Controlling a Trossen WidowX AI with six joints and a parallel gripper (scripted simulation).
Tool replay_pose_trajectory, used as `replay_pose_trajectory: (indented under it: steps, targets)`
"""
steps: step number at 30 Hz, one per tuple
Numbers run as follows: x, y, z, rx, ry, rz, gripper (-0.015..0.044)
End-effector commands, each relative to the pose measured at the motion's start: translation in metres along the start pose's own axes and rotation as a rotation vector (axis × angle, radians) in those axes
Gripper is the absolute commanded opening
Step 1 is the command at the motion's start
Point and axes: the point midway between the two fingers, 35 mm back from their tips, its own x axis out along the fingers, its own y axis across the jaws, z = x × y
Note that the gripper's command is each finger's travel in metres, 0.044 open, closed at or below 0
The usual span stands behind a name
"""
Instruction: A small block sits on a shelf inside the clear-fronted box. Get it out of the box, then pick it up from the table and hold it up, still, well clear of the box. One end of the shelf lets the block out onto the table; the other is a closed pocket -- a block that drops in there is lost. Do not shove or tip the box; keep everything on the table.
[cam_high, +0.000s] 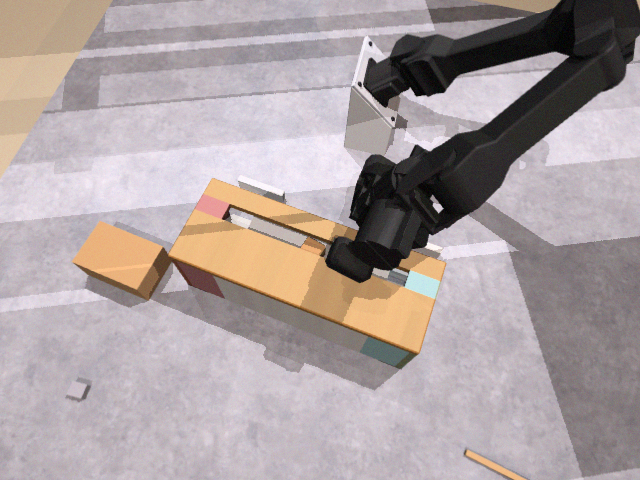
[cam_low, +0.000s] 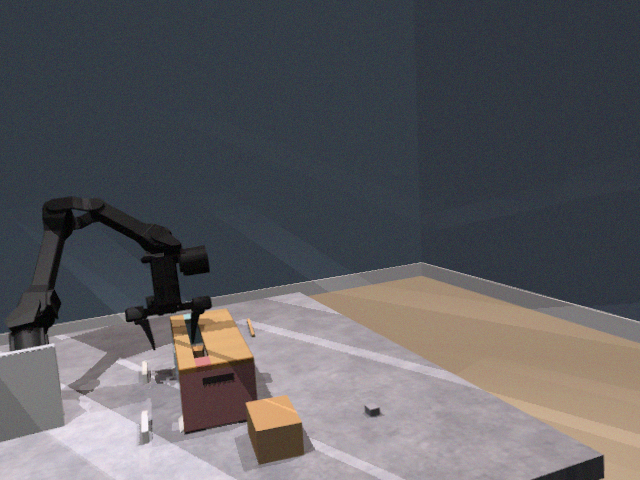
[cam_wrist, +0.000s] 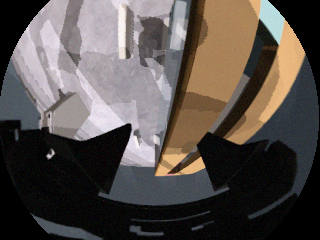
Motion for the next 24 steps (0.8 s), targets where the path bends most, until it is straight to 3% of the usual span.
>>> replay_pose_trajectory:
  steps: [1,13,24]
  targets:
    - [0.010,0.003,0.002,0.009,-0.005,0.018,0.0400]
    - [0.013,0.001,0.005,-0.001,-0.003,0.002,0.0400]
    - [0.025,0.001,-0.026,0.000,-0.001,0.002,0.0400]
